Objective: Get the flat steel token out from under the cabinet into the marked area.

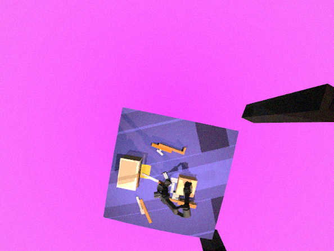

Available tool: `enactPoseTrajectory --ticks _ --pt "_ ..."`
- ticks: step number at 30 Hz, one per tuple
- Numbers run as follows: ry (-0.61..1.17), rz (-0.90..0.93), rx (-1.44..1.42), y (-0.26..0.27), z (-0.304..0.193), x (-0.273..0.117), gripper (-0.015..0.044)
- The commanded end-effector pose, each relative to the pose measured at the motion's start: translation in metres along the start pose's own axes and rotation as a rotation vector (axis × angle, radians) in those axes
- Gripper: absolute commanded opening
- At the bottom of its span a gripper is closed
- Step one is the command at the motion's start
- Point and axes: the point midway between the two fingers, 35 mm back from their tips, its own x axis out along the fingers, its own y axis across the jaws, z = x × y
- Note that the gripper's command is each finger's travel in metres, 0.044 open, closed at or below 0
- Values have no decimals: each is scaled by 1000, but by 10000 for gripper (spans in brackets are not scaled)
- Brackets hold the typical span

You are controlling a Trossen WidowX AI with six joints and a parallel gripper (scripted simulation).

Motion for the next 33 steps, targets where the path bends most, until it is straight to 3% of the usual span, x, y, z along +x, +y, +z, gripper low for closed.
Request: enactPoseTrajectory --ticks 1,33 --pt "5 -5 28 -1 -1 0 0" --pt "14 -20 276 1 1 -1 0"
